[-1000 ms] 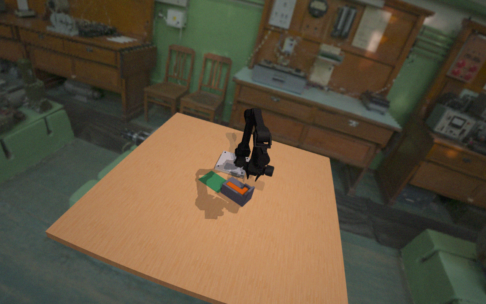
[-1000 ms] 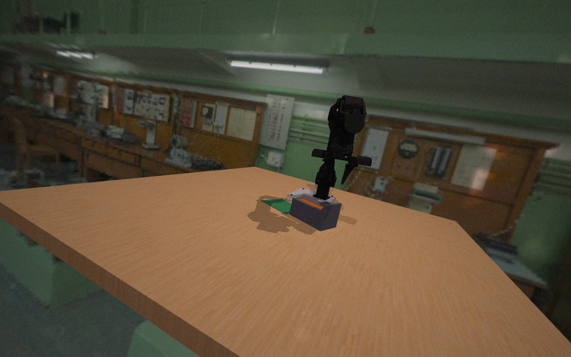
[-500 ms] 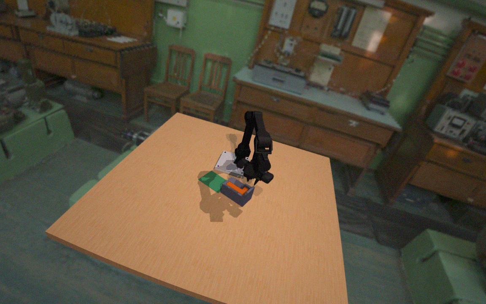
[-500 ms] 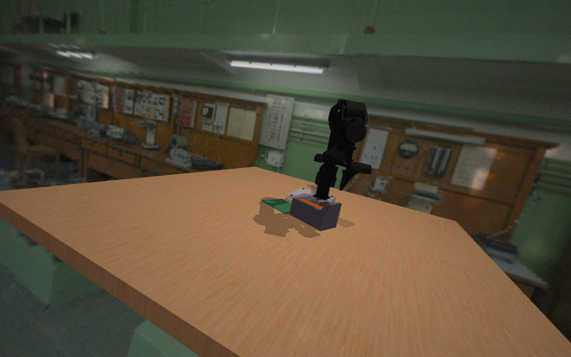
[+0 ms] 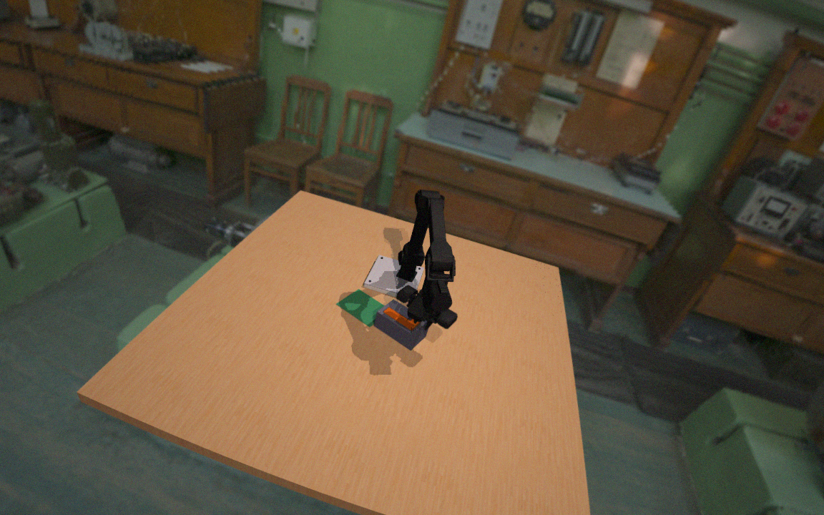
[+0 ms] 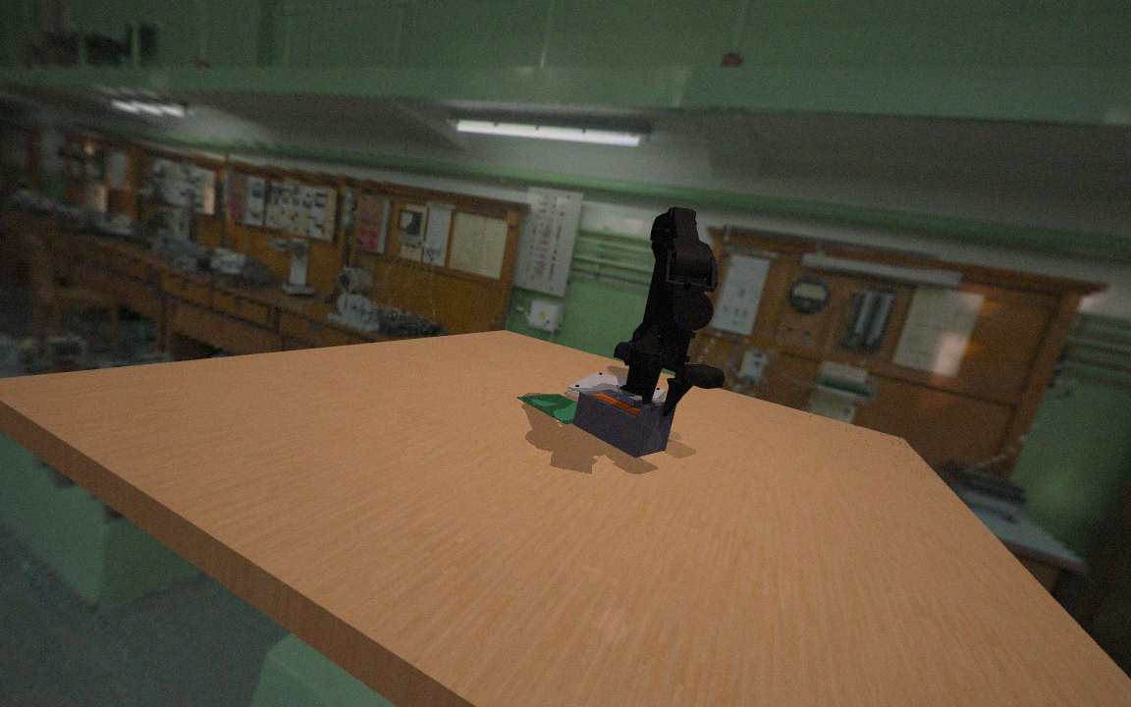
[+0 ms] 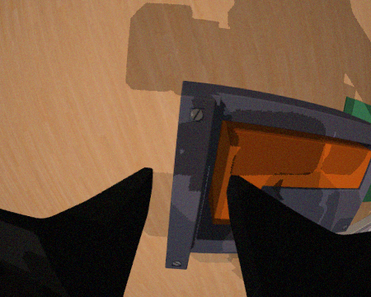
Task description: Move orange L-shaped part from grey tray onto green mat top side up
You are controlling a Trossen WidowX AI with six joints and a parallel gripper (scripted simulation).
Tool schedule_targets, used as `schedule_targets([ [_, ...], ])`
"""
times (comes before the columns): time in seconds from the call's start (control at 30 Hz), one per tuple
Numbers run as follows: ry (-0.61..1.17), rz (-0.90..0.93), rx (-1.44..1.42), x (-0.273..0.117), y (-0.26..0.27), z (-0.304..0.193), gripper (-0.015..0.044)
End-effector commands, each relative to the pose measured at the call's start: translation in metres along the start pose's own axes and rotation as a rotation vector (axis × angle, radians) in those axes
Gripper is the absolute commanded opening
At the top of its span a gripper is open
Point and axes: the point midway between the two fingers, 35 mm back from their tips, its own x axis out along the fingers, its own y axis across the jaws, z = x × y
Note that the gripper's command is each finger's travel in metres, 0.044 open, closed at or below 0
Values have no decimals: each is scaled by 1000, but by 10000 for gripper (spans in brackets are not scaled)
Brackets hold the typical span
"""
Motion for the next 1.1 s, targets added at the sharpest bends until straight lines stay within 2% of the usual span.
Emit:
schedule_targets([
  [0.0, -1, -4, 2, 5, -1, 0, 180],
  [0.67, -1, -4, 2, 37, -1, 0, 180],
  [1.07, -1, -4, 2, 39, -1, 0, 180],
])
